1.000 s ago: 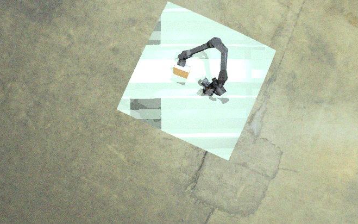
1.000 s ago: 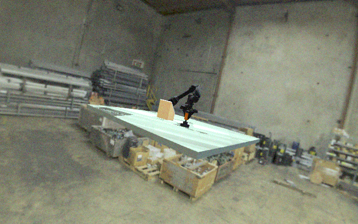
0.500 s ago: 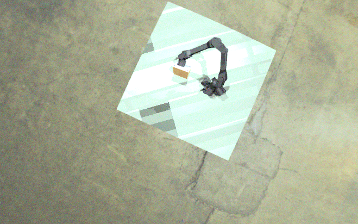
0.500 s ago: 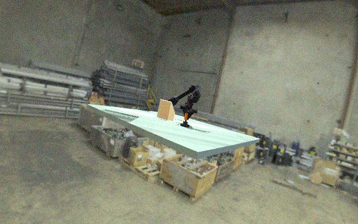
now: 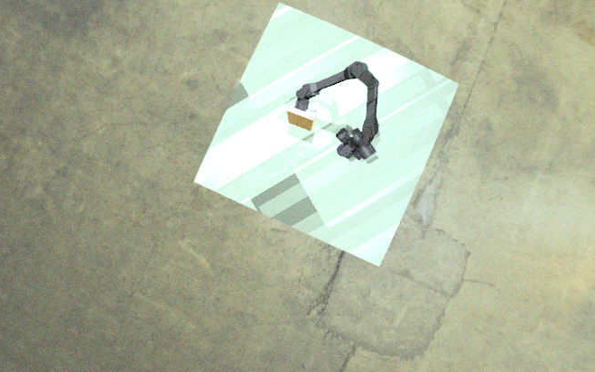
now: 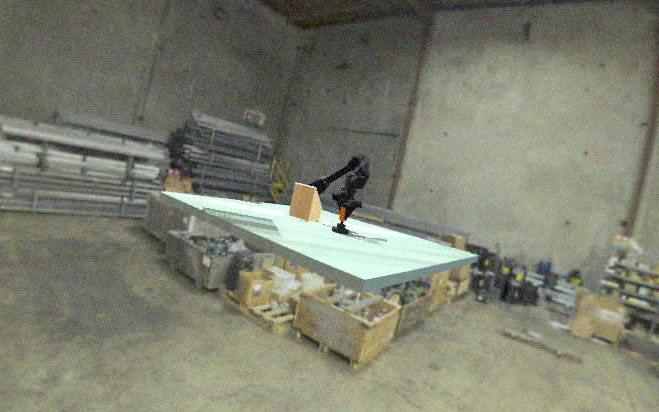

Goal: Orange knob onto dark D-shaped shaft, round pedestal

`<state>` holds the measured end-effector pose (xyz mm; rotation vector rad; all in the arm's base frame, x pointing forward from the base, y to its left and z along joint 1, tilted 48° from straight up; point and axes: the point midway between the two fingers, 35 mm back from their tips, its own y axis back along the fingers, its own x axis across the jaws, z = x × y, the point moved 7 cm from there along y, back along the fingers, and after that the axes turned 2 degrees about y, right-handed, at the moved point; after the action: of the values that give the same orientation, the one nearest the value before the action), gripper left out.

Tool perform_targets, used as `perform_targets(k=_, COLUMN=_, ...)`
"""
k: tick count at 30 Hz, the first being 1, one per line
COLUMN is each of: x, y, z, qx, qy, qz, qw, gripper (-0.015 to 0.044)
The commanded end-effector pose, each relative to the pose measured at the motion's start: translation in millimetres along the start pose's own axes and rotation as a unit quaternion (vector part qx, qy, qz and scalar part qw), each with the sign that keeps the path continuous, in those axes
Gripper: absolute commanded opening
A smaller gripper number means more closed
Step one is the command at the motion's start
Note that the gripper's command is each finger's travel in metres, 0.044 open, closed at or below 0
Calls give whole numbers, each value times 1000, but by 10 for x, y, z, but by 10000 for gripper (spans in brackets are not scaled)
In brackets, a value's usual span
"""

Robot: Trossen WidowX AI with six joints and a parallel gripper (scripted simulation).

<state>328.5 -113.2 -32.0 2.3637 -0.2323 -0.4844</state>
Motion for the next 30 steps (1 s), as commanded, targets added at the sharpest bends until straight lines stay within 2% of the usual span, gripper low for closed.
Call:
perform_targets(k=1, x=7, y=21, z=8, qx=1, qy=-36, qz=2, qw=999, gripper=0)
perform_targets(k=30, x=9, y=-2, z=-3, qx=1, qy=-36, qz=2, qw=999, gripper=0)
